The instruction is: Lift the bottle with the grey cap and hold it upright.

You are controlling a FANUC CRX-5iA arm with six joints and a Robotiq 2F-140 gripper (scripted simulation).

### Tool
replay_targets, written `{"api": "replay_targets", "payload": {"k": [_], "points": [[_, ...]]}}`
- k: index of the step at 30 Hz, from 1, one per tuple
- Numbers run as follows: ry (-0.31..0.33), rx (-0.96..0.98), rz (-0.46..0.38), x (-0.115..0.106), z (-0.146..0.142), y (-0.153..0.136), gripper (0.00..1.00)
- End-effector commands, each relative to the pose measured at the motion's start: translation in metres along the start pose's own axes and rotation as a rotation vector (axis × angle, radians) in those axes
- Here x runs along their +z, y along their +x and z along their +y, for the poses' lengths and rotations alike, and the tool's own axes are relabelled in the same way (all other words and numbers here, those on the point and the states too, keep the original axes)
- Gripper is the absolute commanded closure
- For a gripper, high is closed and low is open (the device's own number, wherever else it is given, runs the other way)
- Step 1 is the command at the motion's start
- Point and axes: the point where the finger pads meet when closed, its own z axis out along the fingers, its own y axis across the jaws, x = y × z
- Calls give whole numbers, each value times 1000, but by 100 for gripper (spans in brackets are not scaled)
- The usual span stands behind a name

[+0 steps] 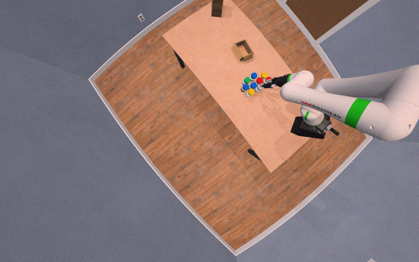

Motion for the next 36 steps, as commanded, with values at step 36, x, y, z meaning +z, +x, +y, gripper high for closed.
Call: {"api": "replay_targets", "payload": {"k": [36], "points": [[-82, -58, -322, -86, -13, 1, 49]]}}
